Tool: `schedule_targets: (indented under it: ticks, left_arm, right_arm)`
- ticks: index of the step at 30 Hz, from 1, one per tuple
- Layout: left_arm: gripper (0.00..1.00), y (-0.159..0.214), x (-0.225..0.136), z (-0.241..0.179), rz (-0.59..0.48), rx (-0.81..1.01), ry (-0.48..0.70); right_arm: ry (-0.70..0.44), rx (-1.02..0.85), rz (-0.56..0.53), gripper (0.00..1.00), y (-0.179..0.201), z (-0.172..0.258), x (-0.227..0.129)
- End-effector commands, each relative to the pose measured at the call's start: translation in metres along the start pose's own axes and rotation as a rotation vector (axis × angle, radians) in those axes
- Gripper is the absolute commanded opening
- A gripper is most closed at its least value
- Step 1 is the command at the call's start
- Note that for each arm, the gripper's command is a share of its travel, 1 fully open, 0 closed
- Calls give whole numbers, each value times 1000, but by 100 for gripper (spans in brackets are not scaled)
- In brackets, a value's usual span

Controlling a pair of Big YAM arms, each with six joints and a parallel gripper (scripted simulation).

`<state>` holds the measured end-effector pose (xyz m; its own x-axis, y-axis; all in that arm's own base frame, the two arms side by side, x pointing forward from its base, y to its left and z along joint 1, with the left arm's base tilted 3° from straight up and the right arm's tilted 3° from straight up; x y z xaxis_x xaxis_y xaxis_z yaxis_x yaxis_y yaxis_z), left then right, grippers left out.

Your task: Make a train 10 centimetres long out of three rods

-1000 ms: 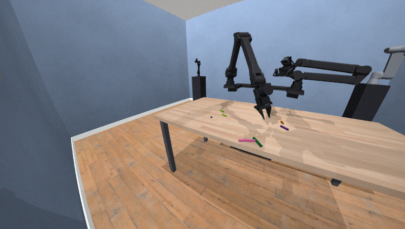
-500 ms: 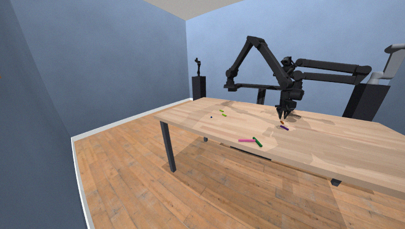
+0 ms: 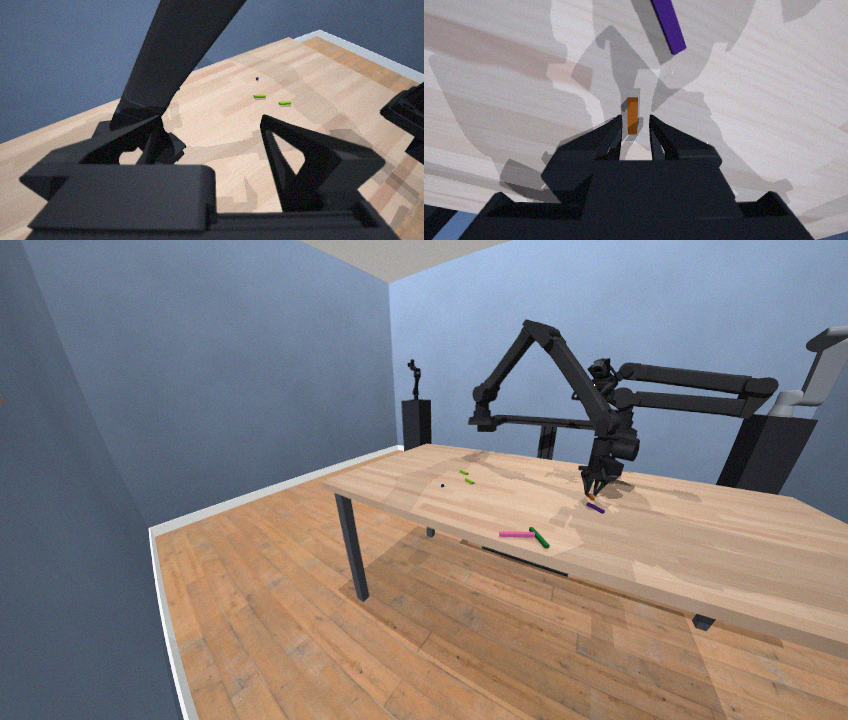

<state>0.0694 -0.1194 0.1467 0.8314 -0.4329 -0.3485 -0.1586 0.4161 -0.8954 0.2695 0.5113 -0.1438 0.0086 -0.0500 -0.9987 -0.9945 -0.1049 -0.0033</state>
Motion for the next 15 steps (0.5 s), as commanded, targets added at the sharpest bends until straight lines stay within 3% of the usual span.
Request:
schedule_targets:
  ticks: [1, 5, 9, 15]
  left_arm:
    - [100, -9, -3, 1, -10, -18, 3]
    - [100, -9, -3, 1, -10, -18, 3]
    - [100, -9, -3, 1, -10, -18, 3]
    - [100, -9, -3, 1, -10, -18, 3]
  right_arm:
    - [0, 27, -3, 25, -5, 11, 13]
    - [-19, 16, -14, 31, 0, 25, -6]
    - [2, 16, -1, 30, -1, 19, 8]
    - [-7, 25, -6, 17, -8, 7, 1]
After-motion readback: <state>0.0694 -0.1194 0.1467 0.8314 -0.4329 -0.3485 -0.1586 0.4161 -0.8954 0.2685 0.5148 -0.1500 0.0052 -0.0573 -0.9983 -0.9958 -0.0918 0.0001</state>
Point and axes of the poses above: on each arm, the point where the finger pads meet when closed, its own x axis out along the fingers, its own z axis across the jaws, y = z × x, the point moved 8 cm from there along -x, back along the fingers, and after that the axes turned 13 degrees about x, right-handed, at the moved point
